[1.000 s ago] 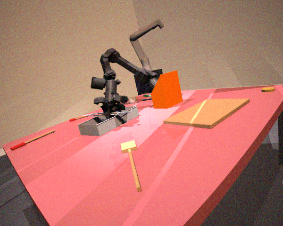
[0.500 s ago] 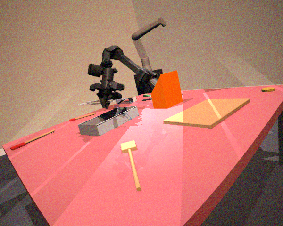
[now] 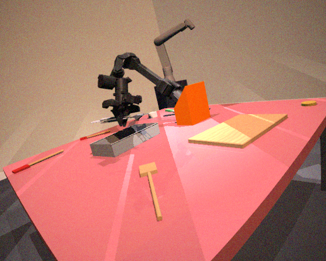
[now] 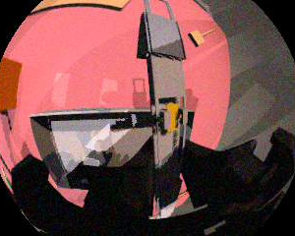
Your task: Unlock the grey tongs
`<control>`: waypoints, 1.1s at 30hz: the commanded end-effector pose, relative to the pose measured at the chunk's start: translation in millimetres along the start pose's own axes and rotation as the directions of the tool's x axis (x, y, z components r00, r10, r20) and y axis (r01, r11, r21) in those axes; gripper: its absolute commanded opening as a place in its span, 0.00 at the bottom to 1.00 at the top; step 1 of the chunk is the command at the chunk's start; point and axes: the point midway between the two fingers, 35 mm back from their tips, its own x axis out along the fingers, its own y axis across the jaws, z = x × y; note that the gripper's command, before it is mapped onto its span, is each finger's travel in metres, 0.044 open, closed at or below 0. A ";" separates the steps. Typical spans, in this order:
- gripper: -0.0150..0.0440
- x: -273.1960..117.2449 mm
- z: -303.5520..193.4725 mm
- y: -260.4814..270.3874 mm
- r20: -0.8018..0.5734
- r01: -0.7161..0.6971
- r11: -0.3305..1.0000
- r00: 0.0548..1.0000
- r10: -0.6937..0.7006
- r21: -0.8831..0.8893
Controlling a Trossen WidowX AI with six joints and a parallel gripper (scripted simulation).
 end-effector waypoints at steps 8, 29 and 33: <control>0.00 0.1 2.0 -2.6 0.004 -0.137 0.991 0.991 0.137 0.009; 0.00 -4.6 0.5 0.1 -0.032 -0.363 0.932 0.931 0.363 0.011; 0.00 -4.6 0.5 0.1 -0.032 -0.363 0.932 0.931 0.363 0.011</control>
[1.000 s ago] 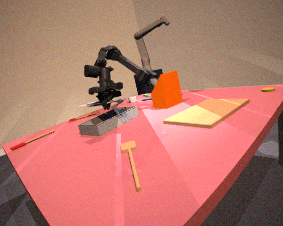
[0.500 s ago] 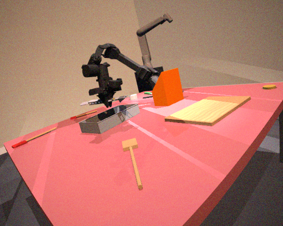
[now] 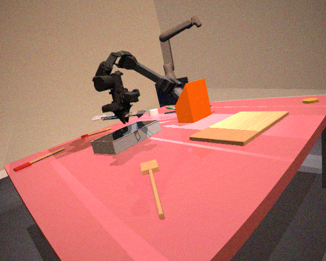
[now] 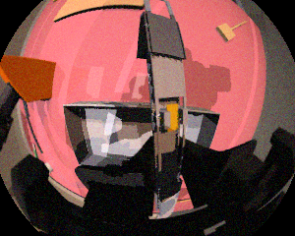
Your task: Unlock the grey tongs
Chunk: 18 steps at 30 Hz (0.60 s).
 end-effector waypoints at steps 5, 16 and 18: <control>0.00 -1.3 2.2 -1.3 0.000 -0.002 1.000 1.000 0.002 0.011; 0.00 -18.6 51.2 -20.4 0.017 0.010 0.977 1.000 -0.014 0.212; 0.00 -22.1 61.7 -23.5 0.021 0.010 0.967 1.000 -0.015 0.253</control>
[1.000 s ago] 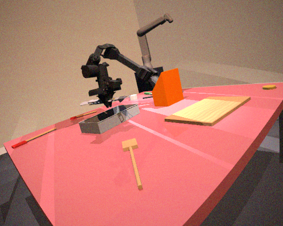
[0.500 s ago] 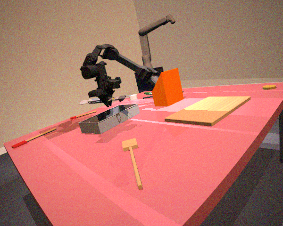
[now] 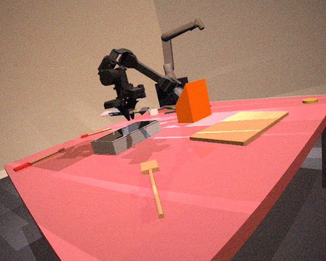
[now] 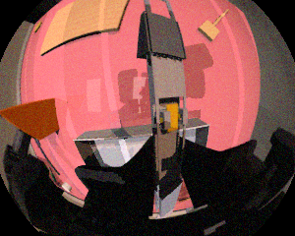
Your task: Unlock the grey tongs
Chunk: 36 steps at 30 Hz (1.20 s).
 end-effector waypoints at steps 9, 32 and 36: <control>0.00 -21.8 67.5 -2.1 0.019 0.005 0.968 1.000 -0.010 0.250; 0.00 -46.9 188.2 32.3 0.004 -0.001 0.740 1.000 -0.002 0.673; 0.00 -48.5 199.4 38.1 -0.001 0.002 0.705 1.000 -0.001 0.710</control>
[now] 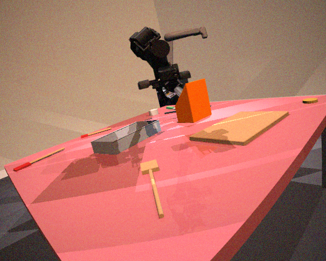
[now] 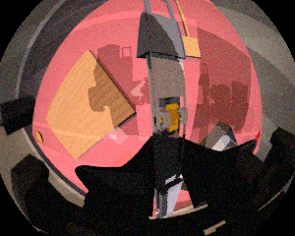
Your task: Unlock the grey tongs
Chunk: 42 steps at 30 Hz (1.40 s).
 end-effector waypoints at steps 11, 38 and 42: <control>0.00 -8.9 11.8 36.3 0.011 -0.006 0.989 1.000 0.004 0.146; 0.00 -17.1 20.0 209.7 0.022 -0.033 0.708 0.999 0.024 0.705; 0.00 -14.6 15.7 234.4 0.018 -0.028 0.637 1.000 0.023 0.771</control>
